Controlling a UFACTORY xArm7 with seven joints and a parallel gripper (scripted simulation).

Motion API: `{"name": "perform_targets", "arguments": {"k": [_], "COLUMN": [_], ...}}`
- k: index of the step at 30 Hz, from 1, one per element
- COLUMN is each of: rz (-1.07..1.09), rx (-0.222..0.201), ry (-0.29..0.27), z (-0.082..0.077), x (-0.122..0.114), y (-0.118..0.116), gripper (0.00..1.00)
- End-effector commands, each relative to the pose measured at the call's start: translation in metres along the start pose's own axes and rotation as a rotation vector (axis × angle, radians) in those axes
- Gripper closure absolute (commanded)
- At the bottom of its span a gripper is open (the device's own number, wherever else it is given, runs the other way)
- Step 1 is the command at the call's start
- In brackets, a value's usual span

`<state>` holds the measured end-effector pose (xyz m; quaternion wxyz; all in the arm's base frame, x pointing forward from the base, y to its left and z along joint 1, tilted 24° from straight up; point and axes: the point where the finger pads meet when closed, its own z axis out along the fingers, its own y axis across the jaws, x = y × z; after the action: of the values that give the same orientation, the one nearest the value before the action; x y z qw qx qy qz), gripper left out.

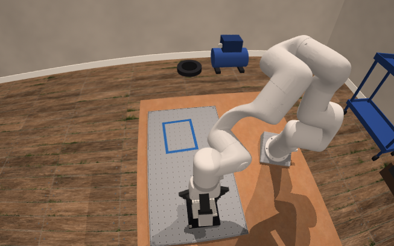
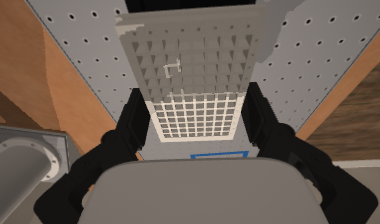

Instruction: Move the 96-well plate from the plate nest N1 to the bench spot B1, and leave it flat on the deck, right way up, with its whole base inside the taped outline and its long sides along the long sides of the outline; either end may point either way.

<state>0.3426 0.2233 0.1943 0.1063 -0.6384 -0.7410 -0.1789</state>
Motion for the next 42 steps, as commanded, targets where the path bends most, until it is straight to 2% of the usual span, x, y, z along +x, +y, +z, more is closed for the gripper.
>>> {"name": "perform_targets", "arguments": {"k": [1, 7, 20, 23, 27, 42], "rz": [0.000, 0.000, 0.000, -0.081, -0.081, -0.081], "rx": [-0.003, -0.003, -0.003, -0.004, -0.004, -0.004], "ry": [0.002, 0.002, 0.002, 0.001, 0.001, 0.001], "z": [-0.010, -0.018, -0.018, -0.018, -0.018, -0.016], "x": [0.000, 0.000, 0.000, -0.009, -0.016, -0.065], "y": [0.001, 0.001, 0.001, 0.003, 0.004, 0.012], "gripper": [1.00, 1.00, 1.00, 1.00, 1.00, 1.00]}}
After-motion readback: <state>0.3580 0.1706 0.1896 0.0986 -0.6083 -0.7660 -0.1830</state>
